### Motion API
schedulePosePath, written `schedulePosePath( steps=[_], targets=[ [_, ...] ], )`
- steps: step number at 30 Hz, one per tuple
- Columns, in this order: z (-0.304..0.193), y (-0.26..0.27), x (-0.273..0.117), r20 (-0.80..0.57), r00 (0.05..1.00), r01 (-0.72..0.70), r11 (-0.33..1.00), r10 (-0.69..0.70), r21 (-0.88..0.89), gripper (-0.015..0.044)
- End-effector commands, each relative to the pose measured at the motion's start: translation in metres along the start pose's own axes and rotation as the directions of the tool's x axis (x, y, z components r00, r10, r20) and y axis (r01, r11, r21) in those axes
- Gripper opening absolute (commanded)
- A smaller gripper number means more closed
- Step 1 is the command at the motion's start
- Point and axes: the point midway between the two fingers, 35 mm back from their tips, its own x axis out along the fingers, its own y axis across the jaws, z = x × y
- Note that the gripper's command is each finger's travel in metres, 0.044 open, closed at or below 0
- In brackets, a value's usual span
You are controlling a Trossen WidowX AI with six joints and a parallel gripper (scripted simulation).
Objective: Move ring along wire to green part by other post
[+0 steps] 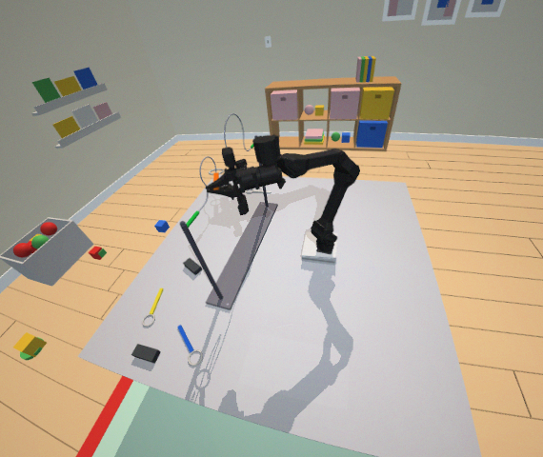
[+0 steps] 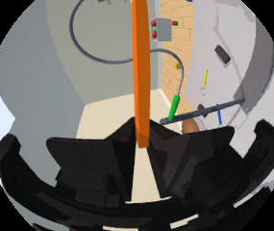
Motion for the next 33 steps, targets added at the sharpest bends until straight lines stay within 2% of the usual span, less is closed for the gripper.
schedulePosePath(
  steps=[1, 14, 33],
  targets=[
    [0.0, 0.009, -0.001, -0.007, 1.0, -0.015, 1.0, 0.015, 0.026, -0.015],
    [0.001, 0.009, -0.002, 0.007, 0.999, 0.036, 0.997, -0.035, -0.07, -0.015],
    [0.008, -0.018, -0.002, 0.092, 0.975, 0.224, 0.89, -0.204, -0.398, -0.015]
  ],
)
